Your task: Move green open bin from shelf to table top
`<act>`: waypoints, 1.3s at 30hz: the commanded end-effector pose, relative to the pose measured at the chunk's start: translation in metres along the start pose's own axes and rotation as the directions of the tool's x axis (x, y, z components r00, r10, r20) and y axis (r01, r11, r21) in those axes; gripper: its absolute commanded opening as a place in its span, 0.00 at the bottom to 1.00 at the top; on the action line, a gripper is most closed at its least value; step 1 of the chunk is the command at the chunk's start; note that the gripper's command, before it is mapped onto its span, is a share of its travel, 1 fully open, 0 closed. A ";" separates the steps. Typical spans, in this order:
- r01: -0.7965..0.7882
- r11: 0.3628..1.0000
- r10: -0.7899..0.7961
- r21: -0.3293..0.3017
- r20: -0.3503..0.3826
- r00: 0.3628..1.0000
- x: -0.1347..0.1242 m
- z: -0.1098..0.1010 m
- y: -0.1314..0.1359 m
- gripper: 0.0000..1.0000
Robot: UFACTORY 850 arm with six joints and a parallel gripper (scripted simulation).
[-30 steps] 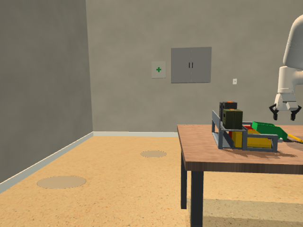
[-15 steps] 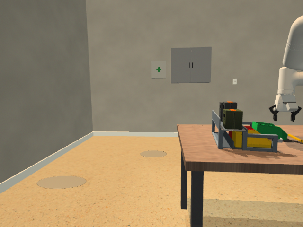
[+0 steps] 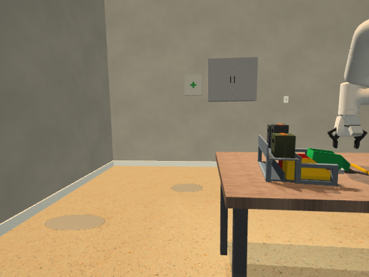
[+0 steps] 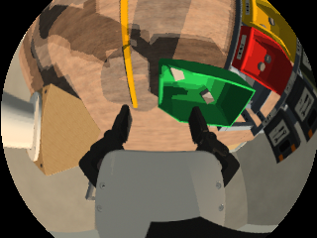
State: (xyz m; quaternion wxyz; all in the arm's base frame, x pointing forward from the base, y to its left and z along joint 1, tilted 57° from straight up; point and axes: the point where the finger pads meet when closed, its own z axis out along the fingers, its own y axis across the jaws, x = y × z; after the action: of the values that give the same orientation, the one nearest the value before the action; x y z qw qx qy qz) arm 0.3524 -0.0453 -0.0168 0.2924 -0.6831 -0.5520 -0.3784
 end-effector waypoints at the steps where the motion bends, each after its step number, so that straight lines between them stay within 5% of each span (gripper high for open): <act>1: 0.001 1.000 -0.001 -0.001 0.001 1.000 0.000 0.000 0.001 1.00; 9: 0.001 1.000 -0.001 -0.001 0.001 1.000 0.000 0.000 0.001 1.00; 10: 0.001 1.000 -0.001 -0.001 0.001 1.000 0.000 0.000 0.001 0.33; 26: 0.001 1.000 -0.001 -0.001 0.001 1.000 0.000 0.000 0.001 0.33; 31: 0.001 1.000 -0.001 -0.001 0.001 1.000 0.000 -0.012 0.039 0.33; 39: 0.001 1.000 -0.001 -0.001 0.001 1.000 0.000 -0.012 0.039 0.33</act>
State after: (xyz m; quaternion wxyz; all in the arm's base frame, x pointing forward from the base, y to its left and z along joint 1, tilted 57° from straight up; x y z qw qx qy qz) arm 0.3874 -0.0627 -0.0101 0.2923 -0.6831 -0.5520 -0.3784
